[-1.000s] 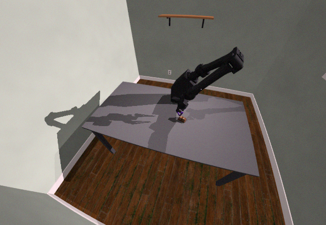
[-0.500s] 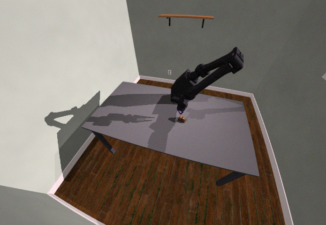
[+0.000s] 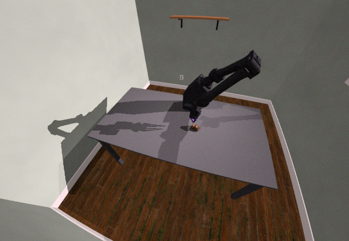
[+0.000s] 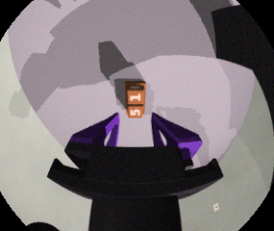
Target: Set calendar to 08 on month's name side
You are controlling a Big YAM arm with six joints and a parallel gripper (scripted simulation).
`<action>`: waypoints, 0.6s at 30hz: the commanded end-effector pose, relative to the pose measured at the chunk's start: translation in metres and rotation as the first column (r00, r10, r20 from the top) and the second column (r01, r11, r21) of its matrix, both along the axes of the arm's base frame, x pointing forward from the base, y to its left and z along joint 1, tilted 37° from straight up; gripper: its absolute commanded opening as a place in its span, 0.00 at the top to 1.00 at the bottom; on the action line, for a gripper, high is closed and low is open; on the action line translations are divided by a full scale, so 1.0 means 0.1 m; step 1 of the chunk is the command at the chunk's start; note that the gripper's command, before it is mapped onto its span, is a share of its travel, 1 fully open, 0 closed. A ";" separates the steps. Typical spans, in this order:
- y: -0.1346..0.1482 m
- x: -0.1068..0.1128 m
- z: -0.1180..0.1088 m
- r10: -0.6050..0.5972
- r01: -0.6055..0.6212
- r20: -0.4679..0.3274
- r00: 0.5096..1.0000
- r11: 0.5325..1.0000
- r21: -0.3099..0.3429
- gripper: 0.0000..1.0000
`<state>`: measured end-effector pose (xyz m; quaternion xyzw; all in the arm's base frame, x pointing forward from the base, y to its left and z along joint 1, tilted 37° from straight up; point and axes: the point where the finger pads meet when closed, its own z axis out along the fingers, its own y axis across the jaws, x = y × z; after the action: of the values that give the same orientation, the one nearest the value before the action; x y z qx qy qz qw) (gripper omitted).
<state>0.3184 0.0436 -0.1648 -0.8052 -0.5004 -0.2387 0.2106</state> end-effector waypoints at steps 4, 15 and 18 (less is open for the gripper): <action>0.01 0.05 0.05 0.000 0.000 0.013 1.000 1.000 -0.007 0.55; 0.05 0.01 -0.05 0.002 -0.002 -0.002 1.000 1.000 -0.004 0.55; 0.06 0.06 -0.04 0.002 -0.002 0.010 1.000 1.000 -0.006 0.55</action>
<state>0.3173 0.0463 -0.1690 -0.8053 -0.5004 -0.2375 0.2112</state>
